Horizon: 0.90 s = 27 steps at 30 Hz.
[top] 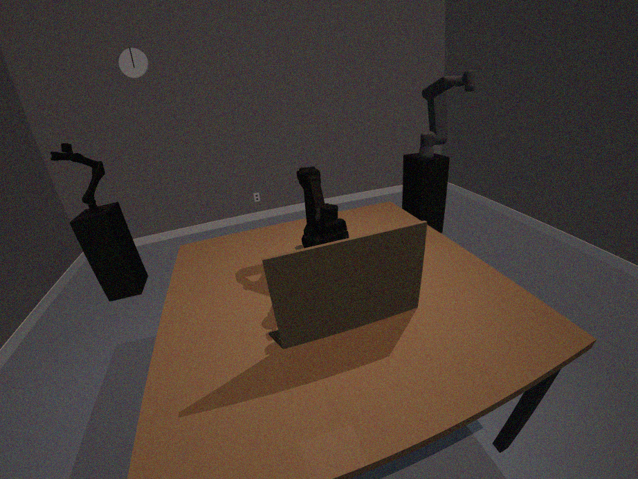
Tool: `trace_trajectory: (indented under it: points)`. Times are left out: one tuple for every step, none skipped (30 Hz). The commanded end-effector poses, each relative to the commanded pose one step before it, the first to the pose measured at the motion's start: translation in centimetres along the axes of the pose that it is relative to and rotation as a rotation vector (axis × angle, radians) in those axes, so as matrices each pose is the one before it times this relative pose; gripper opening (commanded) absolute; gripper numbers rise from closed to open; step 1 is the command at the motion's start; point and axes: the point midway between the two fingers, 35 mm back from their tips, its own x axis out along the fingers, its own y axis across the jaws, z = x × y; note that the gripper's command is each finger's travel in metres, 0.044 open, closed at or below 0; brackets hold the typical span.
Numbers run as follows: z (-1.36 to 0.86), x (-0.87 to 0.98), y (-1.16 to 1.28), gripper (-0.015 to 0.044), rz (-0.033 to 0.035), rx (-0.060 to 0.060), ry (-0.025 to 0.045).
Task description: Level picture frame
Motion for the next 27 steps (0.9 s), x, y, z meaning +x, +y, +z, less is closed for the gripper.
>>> trace_trajectory:
  points:
    - [0.047,0.033,0.145,0.0234,0.00338,-0.0014,-0.00372]
    - [0.000,0.000,0.000,0.0208,0.00000,0.0000,0.00000]
    - [0.000,0.000,0.000,0.0181,0.00000,0.0000,0.00000]
    - [0.000,0.000,0.000,0.0155,0.00000,0.0000,0.00000]
    - [0.000,0.000,0.000,0.0129,0.00000,0.0000,0.00000]
    - [0.000,0.000,0.000,0.0103,0.00000,0.0000,0.00000]
    - [0.000,0.000,0.000,0.0076,0.00000,0.0000,0.00000]
    - [0.000,0.000,0.000,0.0070,0.00000,0.0000,0.00000]
    - [0.000,0.000,0.000,0.0063,0.00000,0.0000,0.00000]
    - [0.000,0.000,0.000,0.0056,0.00000,0.0000,0.00000]
    - [0.000,0.000,0.000,0.0050,0.00000,0.0000,0.00000]
    - [0.000,0.000,0.000,0.0043,0.00000,0.0000,0.00000]
    - [0.000,0.000,0.000,0.0036,0.00000,0.0000,0.00000]
    - [0.000,0.000,0.000,0.0030,0.00000,0.0000,0.00000]
    - [0.000,0.000,0.000,0.0003,0.00000,0.0000,0.00000]
    - [0.000,0.000,0.000,0.0000,0.00000,0.0000,0.00000]
    - [0.000,0.000,0.000,0.0000,0.00000,0.0000,0.00000]
    - [0.000,0.000,0.000,0.0000,0.00000,0.0000,0.00000]
    - [0.000,0.000,0.000,0.0000,0.00000,0.0000,0.00000]
    - [0.000,0.000,0.000,0.0000,0.00000,0.0000,0.00000]
    - [-0.003,-0.001,-0.004,0.0000,0.00000,0.0000,0.00000]
    - [-0.007,-0.002,-0.004,0.0000,0.00000,0.0000,0.00000]
    - [-0.010,-0.003,0.002,0.0000,0.00000,0.0000,0.00000]
    - [-0.009,-0.003,0.009,0.0000,0.00000,0.0000,0.00000]
    - [-0.006,-0.002,0.013,0.0000,0.00000,0.0000,0.00000]
    - [-0.005,-0.001,0.017,0.0000,0.00000,0.0000,0.00000]
    - [-0.004,-0.001,0.022,0.0000,0.00000,0.0000,0.00000]
